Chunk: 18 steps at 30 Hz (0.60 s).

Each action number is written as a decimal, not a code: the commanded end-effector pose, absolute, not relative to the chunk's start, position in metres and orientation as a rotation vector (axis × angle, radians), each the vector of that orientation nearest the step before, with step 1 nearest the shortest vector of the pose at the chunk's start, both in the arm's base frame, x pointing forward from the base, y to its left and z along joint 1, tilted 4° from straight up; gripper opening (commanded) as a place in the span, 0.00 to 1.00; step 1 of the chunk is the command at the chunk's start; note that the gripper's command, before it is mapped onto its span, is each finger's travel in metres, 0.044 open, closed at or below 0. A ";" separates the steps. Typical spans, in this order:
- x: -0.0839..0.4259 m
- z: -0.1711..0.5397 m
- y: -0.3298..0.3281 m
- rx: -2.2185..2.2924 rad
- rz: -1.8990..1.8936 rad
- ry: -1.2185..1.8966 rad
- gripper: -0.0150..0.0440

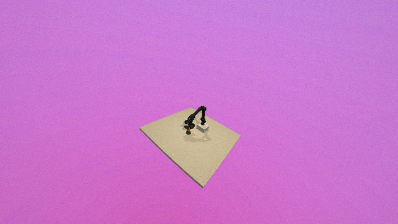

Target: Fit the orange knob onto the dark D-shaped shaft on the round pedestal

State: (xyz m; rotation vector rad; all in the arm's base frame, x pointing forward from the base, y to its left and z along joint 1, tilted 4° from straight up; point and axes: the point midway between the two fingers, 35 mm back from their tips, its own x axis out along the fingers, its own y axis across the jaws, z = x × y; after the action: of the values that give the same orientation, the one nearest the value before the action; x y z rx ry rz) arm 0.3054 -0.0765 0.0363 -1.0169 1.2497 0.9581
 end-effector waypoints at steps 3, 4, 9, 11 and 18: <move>0.306 0.036 -0.077 -1.021 0.961 1.247 0.25; 0.306 0.036 -0.077 -1.021 0.961 1.247 0.25; 0.306 0.036 -0.077 -1.014 0.954 1.250 0.25; 0.306 0.035 -0.077 -0.984 0.927 1.264 0.25; 0.306 0.035 -0.077 -0.989 0.931 1.262 0.25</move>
State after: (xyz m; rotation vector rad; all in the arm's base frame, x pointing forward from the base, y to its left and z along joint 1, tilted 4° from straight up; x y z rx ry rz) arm 0.3056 -0.0766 0.0357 -0.9761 1.2683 0.9202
